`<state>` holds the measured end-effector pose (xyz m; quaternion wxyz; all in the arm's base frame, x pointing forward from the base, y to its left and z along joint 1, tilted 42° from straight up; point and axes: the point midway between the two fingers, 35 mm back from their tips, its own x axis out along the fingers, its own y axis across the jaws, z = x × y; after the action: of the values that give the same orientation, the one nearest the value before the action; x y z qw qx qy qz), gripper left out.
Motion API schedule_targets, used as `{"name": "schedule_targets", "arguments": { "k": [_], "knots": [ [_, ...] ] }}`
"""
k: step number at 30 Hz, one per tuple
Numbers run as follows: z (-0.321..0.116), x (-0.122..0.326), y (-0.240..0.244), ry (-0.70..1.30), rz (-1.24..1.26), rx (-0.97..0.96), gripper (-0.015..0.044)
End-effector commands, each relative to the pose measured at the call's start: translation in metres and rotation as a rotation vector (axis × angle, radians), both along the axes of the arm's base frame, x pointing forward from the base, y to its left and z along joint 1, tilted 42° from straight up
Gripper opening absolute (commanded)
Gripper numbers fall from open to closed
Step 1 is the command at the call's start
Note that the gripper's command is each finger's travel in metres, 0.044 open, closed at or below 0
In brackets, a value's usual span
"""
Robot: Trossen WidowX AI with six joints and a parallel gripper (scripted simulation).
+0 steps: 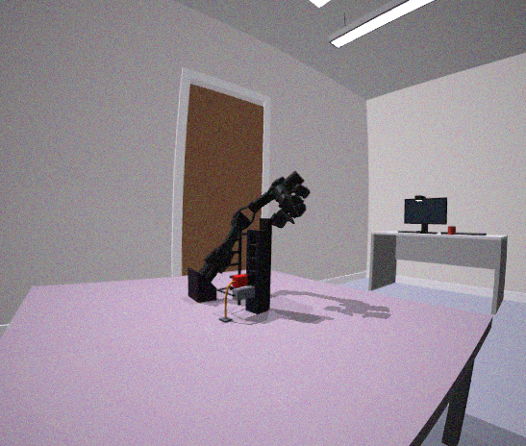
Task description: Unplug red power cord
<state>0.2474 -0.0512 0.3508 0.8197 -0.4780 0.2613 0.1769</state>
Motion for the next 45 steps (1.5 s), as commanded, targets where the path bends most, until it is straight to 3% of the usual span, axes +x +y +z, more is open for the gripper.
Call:
{"name": "schedule_targets", "arguments": {
  "k": [1, 7, 14, 19, 24, 45],
  "knots": [
    [-0.032, 0.027, -0.017, 0.100, -0.159, 0.221, 0.0160],
    [-0.098, 0.064, -0.044, 0.289, -0.521, 0.629, 0.0160],
    [-0.205, 0.069, -0.074, 0.611, -1.116, 1.093, 0.0160],
    [-0.268, 0.032, -0.084, 0.889, -1.653, 1.399, 0.0160],
    [-0.299, -0.015, -0.083, 1.193, -2.212, 1.648, 0.0160],
    [-0.289, -0.016, -0.070, 1.205, -2.233, 1.655, 0.0160]
  ]
}}
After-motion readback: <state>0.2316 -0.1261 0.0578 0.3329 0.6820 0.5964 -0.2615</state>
